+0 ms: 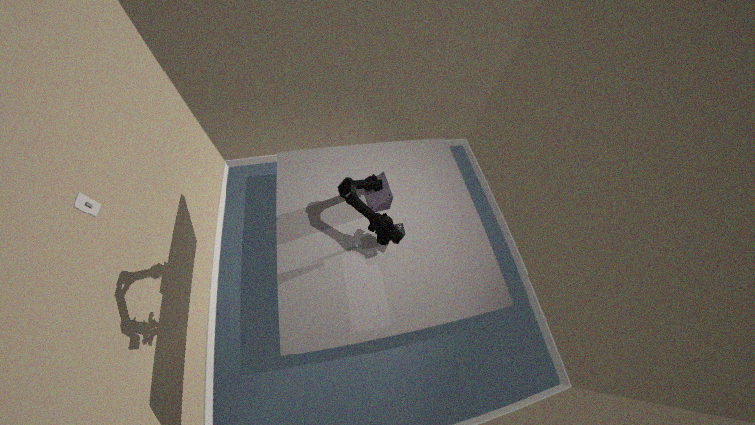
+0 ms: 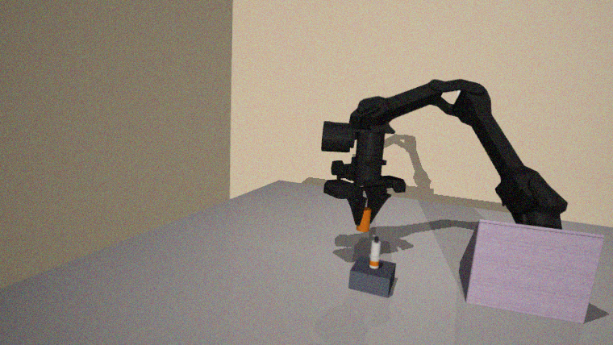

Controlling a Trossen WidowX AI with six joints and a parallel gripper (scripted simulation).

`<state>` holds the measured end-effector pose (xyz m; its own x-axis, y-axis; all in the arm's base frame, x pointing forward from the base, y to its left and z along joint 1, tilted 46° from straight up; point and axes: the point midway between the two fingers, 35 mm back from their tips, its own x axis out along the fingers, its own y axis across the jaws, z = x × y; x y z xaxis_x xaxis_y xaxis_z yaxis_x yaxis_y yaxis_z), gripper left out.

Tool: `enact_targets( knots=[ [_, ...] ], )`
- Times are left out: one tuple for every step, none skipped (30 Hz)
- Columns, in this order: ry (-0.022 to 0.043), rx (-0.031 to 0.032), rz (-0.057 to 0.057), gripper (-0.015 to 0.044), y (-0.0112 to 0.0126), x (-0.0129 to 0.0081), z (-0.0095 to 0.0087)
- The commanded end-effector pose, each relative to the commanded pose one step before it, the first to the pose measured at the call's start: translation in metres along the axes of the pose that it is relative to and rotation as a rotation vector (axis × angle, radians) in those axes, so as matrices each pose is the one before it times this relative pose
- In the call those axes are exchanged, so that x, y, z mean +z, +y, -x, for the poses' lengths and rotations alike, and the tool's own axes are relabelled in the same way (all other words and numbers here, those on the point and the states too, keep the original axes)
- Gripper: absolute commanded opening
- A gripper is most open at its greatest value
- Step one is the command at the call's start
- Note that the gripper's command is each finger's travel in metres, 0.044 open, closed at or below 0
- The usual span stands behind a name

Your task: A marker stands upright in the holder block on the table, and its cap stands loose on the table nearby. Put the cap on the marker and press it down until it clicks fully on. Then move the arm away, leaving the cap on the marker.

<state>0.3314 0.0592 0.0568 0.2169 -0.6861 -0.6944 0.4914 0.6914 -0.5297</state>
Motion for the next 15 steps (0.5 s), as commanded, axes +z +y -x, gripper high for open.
enact_targets(
  knots=[
    [0.0047,0.01012,0.0033,0.0,0.01229,-0.01358,0.00841],
    [0.00044,0.00116,0.0015,0.0,0.00237,-0.00305,0.00158],
    [0.0004,0.00105,0.0015,0.0,0.00232,-0.00307,0.00157],
    [0.00035,0.00095,0.0015,0.0,0.00228,-0.00309,0.00156],
    [0.00031,0.00084,0.0014,0.0,0.00223,-0.00311,0.00155],
    [0.00026,0.00074,0.0014,0.0,0.00219,-0.00313,0.00154],
    [0.00021,0.00064,0.0014,0.0,0.00214,-0.00315,0.00153],
    [0.00016,0.00054,0.0014,0.0,0.00209,-0.00317,0.00152],
    [0.00011,0.00043,0.0014,0.0,0.00204,-0.00319,0.00152],
    [0.0005,0.00012,-0.0006,0.0,0.00194,-0.00308,0.00141],
    [0.00045,0.00001,-0.0006,0.0,0.00192,-0.00315,0.00143],
    [0.00039,-0.00009,-0.0006,0.0,0.00187,-0.00317,0.00142],
    [0.00033,-0.00019,-0.0006,0.0,0.00182,-0.00319,0.00141],
    [0.00026,-0.00029,-0.0007,0.0,0.00176,-0.00321,0.0014],
    [0.0002,-0.00039,-0.0007,0.0,0.00171,-0.00322,0.00139]
  ],
)
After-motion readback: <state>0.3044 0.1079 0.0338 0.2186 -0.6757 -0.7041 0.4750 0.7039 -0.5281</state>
